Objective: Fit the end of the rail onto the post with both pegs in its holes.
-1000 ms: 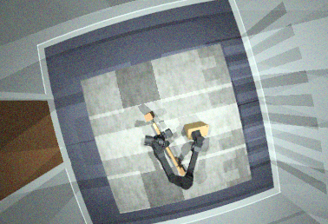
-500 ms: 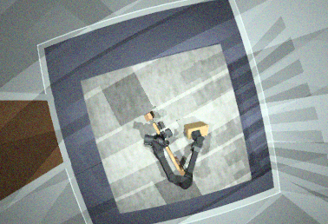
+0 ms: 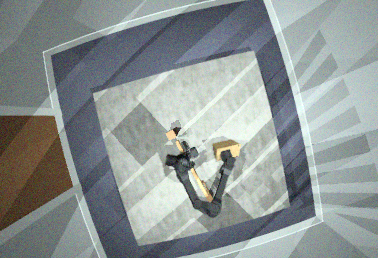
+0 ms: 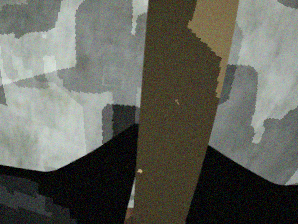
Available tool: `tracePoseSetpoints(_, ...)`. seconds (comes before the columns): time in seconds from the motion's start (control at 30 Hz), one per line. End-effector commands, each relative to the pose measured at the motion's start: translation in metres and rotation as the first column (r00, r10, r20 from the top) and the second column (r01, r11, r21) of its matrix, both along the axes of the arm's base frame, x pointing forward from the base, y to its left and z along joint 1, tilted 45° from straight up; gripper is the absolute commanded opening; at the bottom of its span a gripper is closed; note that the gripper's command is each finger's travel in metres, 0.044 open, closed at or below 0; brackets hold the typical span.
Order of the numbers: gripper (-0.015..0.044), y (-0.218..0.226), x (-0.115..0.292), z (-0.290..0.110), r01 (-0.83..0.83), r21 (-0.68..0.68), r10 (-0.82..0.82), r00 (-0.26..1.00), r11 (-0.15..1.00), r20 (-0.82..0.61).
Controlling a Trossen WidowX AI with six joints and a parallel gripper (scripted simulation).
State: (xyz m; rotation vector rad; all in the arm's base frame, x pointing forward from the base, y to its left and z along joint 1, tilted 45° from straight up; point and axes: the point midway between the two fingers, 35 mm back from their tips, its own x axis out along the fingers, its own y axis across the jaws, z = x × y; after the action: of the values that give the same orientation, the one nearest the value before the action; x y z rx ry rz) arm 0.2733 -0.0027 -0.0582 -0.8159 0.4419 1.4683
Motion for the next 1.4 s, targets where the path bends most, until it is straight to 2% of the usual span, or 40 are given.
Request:
tracePoseSetpoints(0.0,0.0,-0.0042,0.0027,0.0001,0.005,-0.002,-0.005,1.0,1.0,0.008)
tracePoseSetpoints(1.37,0.0,-0.013,0.0054,-0.0082,0.005,-0.003,-0.005,1.0,1.0,0.008)
